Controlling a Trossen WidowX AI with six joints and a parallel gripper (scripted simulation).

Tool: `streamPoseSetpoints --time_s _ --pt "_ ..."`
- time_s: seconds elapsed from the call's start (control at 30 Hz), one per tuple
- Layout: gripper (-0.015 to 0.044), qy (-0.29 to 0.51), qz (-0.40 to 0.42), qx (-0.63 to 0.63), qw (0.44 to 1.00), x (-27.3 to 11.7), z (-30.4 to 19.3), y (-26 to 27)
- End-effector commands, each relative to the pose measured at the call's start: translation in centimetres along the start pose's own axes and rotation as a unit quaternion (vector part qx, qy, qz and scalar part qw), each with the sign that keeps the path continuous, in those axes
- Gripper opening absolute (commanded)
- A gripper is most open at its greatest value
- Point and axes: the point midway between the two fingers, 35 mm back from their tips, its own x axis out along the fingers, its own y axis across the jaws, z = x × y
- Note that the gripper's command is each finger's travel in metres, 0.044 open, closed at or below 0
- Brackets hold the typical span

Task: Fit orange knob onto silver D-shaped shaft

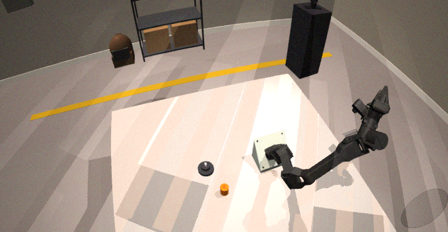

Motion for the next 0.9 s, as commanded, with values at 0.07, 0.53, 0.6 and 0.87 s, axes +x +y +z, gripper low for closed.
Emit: streamPoseSetpoints --time_s 0.07,0.53,0.6,0.87 --pt "0.0440 -0.014 0.000 0.009 1.000 0.4 0.8 0.1" --pt "0.0440 -0.298 0.050 0.173 0.937 3.7 20.1 0.5" --pt "0.0440 -0.349 0.065 0.185 0.917 3.1 23.7 0.4" --pt "0.0440 -0.514 0.098 0.192 0.830 -2.2 35.3 -1.9"
